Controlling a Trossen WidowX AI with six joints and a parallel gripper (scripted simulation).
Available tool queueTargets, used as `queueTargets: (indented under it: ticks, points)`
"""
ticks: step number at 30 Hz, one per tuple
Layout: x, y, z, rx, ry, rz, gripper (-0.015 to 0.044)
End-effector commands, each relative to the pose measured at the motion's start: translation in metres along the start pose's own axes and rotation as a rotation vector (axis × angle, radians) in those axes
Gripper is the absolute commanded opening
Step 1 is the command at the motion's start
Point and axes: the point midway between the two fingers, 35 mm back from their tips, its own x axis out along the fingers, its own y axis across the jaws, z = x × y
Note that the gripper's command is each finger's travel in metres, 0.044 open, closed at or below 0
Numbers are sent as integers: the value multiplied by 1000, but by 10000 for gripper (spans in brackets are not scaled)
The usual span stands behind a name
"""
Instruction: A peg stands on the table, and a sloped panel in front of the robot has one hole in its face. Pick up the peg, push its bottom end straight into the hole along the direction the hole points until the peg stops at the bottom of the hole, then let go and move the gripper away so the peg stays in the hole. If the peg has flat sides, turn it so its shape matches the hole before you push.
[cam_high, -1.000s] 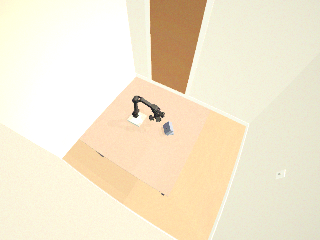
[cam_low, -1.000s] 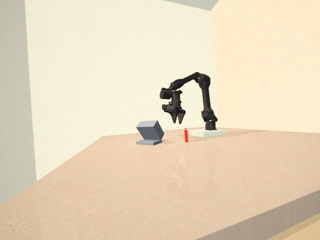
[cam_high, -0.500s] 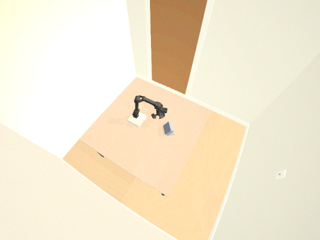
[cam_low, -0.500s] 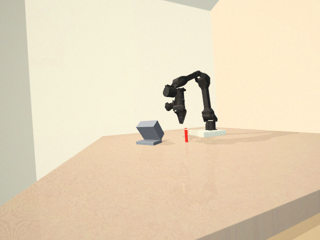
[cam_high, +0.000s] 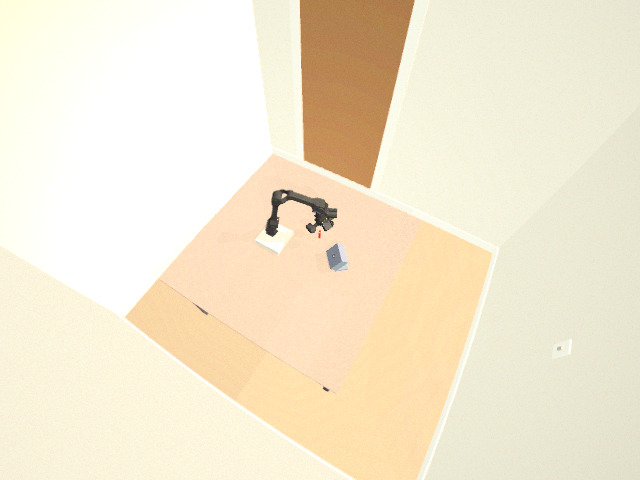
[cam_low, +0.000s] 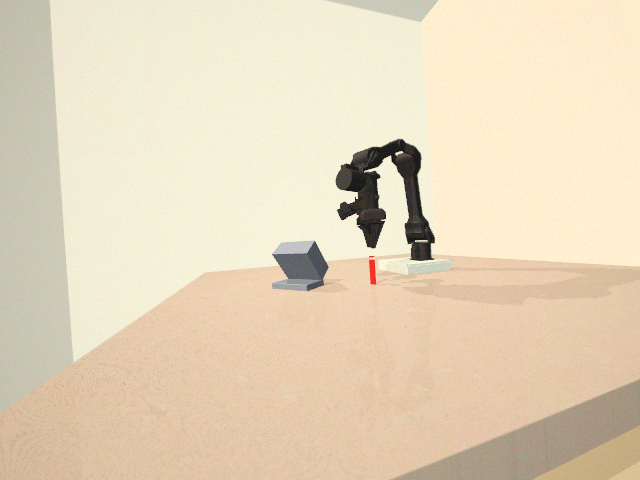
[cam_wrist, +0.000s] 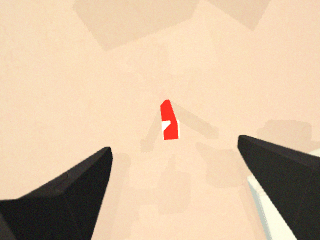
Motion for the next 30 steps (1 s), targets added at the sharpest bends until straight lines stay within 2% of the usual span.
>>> queueTargets:
  ticks: [1, 30]
  points:
    - [5, 0, 0, -10, 4, -15, 440]
    - [51, 1, 0, -10, 4, -15, 440]
